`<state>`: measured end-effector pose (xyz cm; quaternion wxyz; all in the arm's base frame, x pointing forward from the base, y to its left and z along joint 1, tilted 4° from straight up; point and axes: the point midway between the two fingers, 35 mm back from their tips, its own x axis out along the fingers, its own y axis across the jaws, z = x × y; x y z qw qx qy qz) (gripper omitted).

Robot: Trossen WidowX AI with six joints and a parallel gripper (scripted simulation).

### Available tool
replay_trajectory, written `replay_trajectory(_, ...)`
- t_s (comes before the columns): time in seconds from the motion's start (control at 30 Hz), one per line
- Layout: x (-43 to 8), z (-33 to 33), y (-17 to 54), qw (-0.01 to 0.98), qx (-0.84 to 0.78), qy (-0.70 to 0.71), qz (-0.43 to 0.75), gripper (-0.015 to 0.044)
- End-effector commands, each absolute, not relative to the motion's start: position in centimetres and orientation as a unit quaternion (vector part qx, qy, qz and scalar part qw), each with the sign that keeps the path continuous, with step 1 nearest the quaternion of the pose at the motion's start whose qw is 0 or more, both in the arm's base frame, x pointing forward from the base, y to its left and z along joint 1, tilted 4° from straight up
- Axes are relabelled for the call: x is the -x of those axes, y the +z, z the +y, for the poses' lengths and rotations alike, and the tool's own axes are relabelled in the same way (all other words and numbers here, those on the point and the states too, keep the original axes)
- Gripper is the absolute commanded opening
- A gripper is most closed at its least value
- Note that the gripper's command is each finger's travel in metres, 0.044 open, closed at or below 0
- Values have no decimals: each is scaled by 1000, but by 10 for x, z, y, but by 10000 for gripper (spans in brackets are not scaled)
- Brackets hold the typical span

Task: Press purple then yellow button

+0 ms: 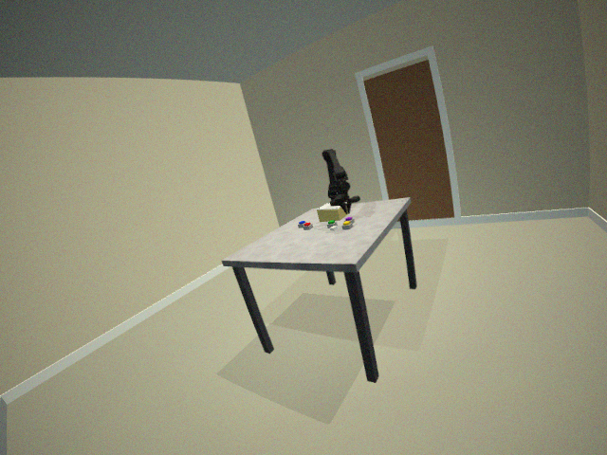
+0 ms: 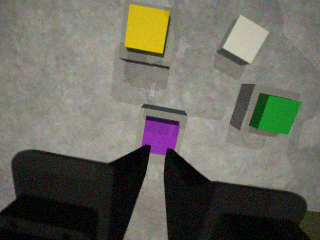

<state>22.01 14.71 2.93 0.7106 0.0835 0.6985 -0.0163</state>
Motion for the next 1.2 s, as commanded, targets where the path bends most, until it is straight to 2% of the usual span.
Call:
replay_trajectory(0.0,-220,147,29,711,-84,-18,697,20)
replay_trajectory(1.17,-221,150,-4,711,-84,-18,698,20)
